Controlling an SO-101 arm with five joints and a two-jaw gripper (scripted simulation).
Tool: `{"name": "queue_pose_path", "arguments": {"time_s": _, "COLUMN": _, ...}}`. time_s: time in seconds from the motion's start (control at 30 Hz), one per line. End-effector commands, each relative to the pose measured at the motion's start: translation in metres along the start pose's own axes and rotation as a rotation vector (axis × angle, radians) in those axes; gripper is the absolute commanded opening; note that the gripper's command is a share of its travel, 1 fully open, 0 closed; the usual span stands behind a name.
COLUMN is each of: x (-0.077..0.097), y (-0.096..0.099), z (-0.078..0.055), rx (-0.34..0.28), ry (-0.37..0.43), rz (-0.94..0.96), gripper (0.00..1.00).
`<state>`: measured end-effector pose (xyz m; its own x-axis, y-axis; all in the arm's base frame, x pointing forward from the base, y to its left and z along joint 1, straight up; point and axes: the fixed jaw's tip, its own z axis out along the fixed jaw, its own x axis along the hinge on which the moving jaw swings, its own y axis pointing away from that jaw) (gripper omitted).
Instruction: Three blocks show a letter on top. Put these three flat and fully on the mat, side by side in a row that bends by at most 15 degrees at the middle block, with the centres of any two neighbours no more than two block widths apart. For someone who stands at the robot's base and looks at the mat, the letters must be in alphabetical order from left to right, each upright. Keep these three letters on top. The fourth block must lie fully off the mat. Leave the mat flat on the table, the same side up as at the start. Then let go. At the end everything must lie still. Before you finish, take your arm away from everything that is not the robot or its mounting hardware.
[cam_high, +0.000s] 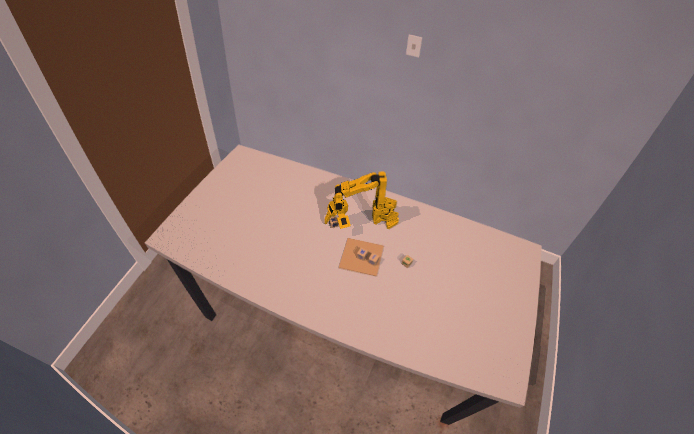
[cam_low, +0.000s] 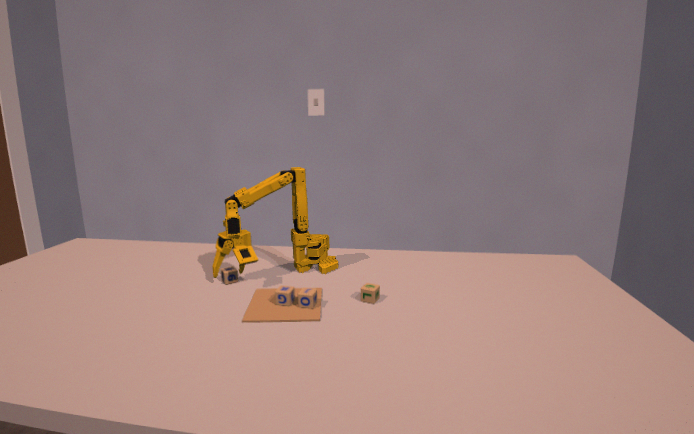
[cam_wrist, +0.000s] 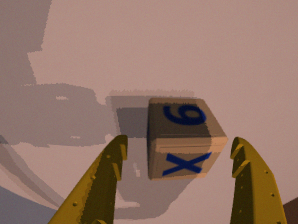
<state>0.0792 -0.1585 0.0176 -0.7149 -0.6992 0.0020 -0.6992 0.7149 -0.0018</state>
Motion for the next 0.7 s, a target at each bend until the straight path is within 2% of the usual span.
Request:
{"name": "queue_pose_path", "arguments": {"time_s": 0.0, "x": 0.0016, "y": -0.0089, "z": -0.0077, "rx": 0.061, "ry": 0.017, "rz": 0.0, "gripper": 0.35}}
{"name": "queue_pose_path", "arguments": {"time_s": 0.67, "x": 0.0016, "y": -0.012, "z": -0.0079, "rx": 0.061, "ry": 0.016, "rz": 0.0, "gripper": 0.3}}
